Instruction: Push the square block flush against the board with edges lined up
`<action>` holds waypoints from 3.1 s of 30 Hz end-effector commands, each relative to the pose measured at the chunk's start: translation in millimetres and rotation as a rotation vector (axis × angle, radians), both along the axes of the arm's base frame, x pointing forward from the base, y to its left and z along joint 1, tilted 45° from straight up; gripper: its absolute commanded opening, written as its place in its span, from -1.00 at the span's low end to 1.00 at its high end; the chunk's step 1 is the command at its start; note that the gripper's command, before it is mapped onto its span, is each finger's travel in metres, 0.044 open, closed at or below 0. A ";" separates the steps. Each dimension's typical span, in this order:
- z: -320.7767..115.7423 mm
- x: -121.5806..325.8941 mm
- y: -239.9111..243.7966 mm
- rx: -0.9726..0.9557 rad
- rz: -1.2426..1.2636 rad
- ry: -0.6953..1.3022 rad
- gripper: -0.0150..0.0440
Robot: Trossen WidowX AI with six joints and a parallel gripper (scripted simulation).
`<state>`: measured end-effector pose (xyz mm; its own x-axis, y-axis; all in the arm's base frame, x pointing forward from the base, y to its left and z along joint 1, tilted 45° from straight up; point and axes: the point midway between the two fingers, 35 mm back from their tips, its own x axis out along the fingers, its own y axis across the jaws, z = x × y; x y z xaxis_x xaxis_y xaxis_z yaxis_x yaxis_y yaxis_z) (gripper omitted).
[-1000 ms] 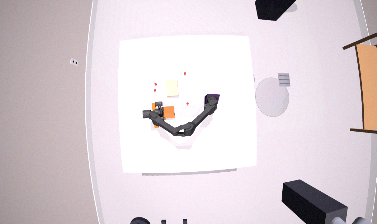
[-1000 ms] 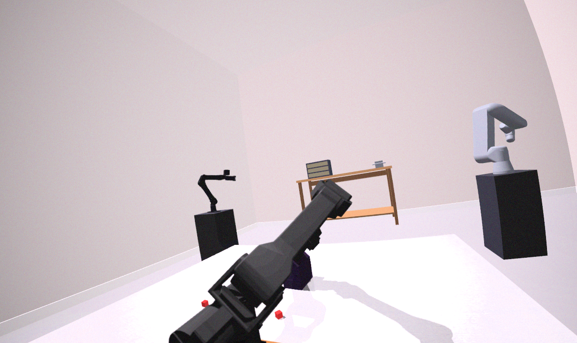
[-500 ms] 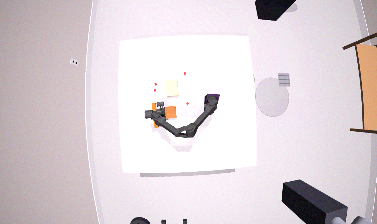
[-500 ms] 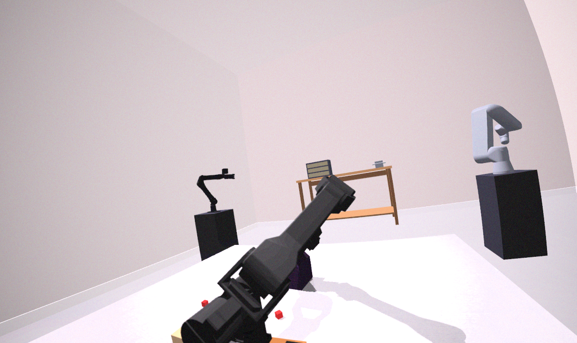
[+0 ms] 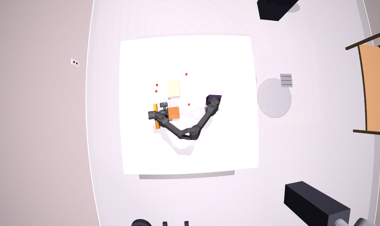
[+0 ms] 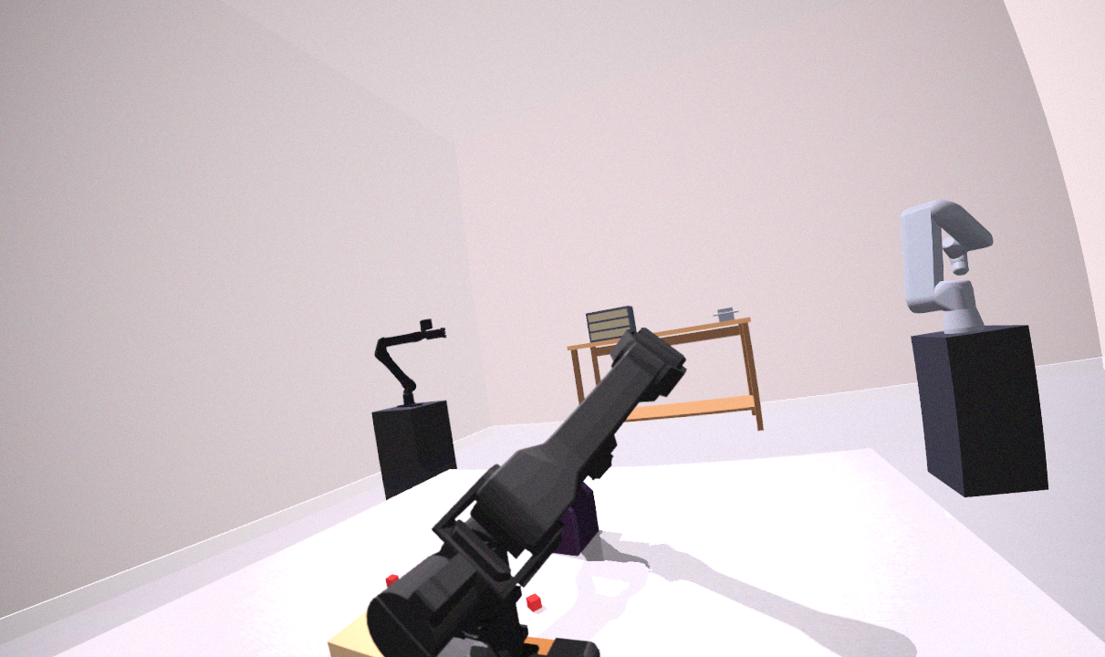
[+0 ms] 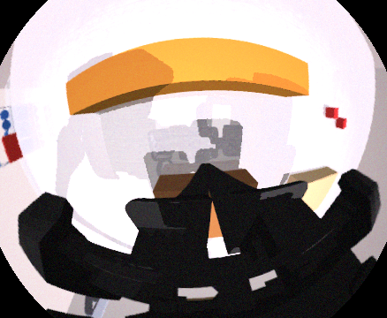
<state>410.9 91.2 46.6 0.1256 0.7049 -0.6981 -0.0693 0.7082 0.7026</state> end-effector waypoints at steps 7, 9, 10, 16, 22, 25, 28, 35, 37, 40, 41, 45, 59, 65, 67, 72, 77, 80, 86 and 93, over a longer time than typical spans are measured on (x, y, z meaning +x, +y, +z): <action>-5.7 -17.9 2.2 0.002 0.001 0.019 -0.49; -6.1 -20.5 2.3 0.002 0.001 0.019 -0.49; -6.4 -21.9 2.3 0.002 0.001 0.020 -0.49; -7.6 -28.9 2.6 0.002 0.001 0.020 -0.49; -6.7 -23.4 2.4 0.002 0.001 0.020 -0.49; -5.8 -18.5 2.3 0.002 0.001 0.019 -0.49; -4.9 -13.5 2.2 0.002 0.001 0.019 -0.49; -3.1 -2.0 1.8 0.002 0.001 0.018 -0.49; -2.6 1.3 1.8 0.002 0.001 0.018 -0.49; -1.9 6.0 1.6 0.002 0.001 0.018 -0.49; -1.6 7.6 1.6 0.002 0.001 0.017 -0.49; -0.7 13.8 1.4 0.002 0.001 0.017 -0.49; 29.3 17.8 -29.5 -0.001 0.002 0.016 -0.49; 38.0 15.6 -38.1 -0.001 0.001 0.017 -0.49; 38.0 15.6 -38.1 -0.001 0.001 0.017 -0.49; 39.3 9.4 -33.0 -0.020 0.076 -0.064 -0.49; 46.7 -1.2 -25.1 -0.040 0.198 -0.185 -0.49; 50.8 -7.8 -20.6 -0.053 0.271 -0.258 -0.49; 58.4 -21.6 -11.7 -0.076 0.418 -0.403 -0.49; 66.0 -38.5 -2.1 -0.103 0.588 -0.574 -0.49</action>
<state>381.3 85.3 108.6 0.1106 0.7048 -0.7007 -0.6975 0.5573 0.4504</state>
